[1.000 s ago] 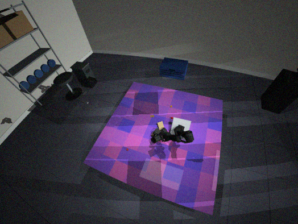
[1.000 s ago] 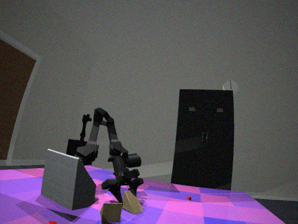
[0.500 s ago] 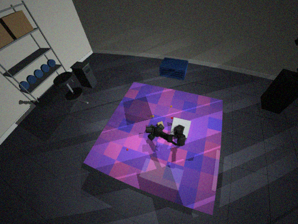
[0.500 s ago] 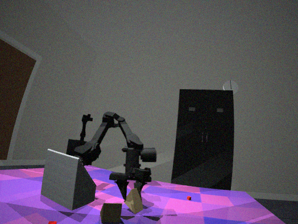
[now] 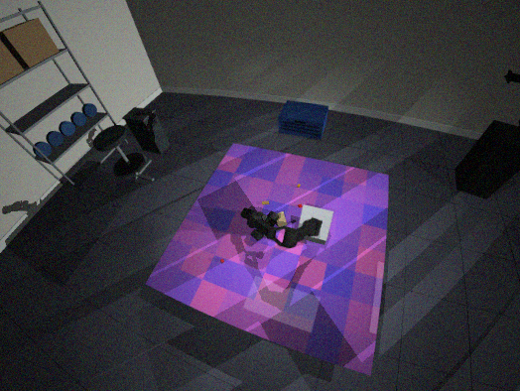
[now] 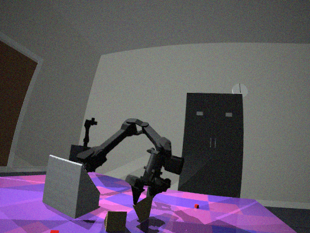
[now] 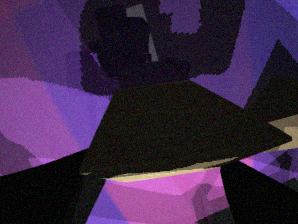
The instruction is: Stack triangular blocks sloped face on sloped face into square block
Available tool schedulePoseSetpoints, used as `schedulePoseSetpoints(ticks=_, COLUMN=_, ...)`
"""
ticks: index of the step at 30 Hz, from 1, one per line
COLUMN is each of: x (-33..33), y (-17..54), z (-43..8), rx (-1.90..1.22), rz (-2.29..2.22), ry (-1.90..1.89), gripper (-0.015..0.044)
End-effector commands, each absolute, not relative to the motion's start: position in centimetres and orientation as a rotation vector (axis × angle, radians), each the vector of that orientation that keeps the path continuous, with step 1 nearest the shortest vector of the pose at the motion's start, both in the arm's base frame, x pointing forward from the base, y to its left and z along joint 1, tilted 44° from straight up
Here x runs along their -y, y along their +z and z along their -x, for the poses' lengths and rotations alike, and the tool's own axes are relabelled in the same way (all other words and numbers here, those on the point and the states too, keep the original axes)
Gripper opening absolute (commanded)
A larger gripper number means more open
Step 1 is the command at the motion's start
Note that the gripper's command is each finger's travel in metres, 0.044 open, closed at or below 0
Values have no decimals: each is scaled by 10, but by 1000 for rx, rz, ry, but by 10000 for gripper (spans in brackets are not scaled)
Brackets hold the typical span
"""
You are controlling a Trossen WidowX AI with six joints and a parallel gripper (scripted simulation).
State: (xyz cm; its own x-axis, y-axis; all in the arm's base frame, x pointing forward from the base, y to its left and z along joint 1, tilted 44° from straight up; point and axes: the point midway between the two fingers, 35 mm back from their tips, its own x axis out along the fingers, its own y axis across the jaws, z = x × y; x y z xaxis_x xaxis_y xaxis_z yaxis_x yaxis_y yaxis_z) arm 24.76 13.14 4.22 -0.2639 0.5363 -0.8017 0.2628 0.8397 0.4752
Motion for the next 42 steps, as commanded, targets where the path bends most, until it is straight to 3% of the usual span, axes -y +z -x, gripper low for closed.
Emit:
schedulePoseSetpoints(ticks=1, x=-130, y=42, z=-259, rx=-1970, rz=-570, ry=344, gripper=0)
schedulePoseSetpoints(ticks=17, x=-128, y=39, z=-290, rx=-2216, rz=-467, ry=441, gripper=0)
schedulePoseSetpoints(ticks=34, x=-129, y=40, z=-286, rx=-2193, rz=-481, ry=432, gripper=440)
schedulePoseSetpoints(ticks=42, x=-129, y=40, z=-286, rx=-2193, rz=-481, ry=432, gripper=440)
